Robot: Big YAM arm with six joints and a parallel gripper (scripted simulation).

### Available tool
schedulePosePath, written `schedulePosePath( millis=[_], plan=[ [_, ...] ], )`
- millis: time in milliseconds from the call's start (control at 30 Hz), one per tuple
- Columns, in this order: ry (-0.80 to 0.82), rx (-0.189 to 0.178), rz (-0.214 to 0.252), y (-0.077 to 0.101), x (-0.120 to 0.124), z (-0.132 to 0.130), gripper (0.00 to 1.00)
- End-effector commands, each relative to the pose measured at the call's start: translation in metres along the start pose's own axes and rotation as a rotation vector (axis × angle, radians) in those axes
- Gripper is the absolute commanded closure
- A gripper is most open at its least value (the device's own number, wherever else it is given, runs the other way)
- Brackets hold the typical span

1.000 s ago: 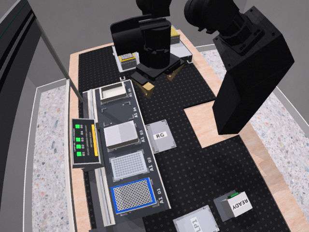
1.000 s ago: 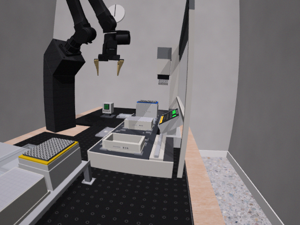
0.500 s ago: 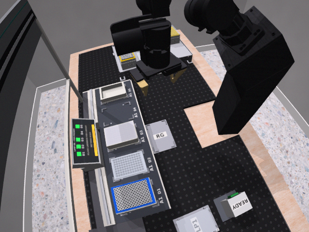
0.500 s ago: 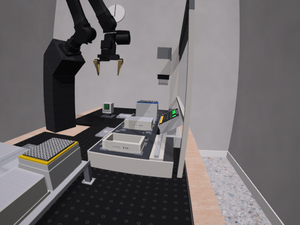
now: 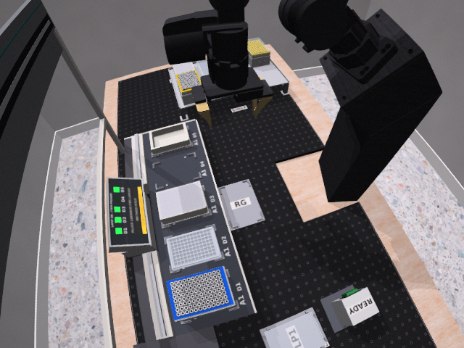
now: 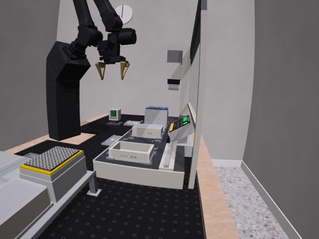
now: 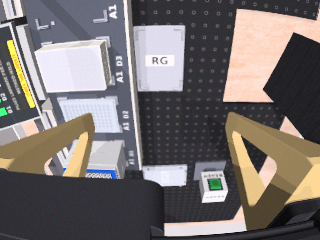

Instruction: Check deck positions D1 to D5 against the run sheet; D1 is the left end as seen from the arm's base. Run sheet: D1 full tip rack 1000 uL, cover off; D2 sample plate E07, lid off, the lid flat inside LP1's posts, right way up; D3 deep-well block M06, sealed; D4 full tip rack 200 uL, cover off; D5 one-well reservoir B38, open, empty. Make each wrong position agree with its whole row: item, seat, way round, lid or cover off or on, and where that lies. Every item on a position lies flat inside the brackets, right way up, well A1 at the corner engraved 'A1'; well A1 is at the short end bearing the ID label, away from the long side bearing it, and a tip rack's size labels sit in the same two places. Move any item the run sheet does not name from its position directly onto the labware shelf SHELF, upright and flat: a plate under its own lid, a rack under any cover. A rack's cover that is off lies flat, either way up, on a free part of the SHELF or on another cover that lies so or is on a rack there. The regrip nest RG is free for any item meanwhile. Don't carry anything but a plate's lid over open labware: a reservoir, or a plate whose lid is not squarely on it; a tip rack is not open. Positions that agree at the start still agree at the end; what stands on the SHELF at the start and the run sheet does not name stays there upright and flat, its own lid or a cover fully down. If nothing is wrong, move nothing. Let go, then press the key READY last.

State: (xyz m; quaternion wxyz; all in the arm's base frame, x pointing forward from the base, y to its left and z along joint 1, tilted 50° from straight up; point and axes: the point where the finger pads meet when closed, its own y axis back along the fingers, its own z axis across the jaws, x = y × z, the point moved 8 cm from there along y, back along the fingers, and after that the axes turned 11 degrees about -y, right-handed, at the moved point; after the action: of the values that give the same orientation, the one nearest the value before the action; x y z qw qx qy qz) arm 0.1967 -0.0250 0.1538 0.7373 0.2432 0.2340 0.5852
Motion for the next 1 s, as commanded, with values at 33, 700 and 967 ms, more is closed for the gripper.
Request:
schedulePosePath(
  millis=[33, 700, 967],
  plan=[
    [0.02, -0.017, -0.014, 0.006, -0.021, 0.018, 0.0],
    [-0.024, -0.028, -0.025, 0.005, -0.084, 0.032, 0.0],
    [-0.02, -0.023, -0.029, 0.005, -0.125, 0.038, 0.0]
  ],
)
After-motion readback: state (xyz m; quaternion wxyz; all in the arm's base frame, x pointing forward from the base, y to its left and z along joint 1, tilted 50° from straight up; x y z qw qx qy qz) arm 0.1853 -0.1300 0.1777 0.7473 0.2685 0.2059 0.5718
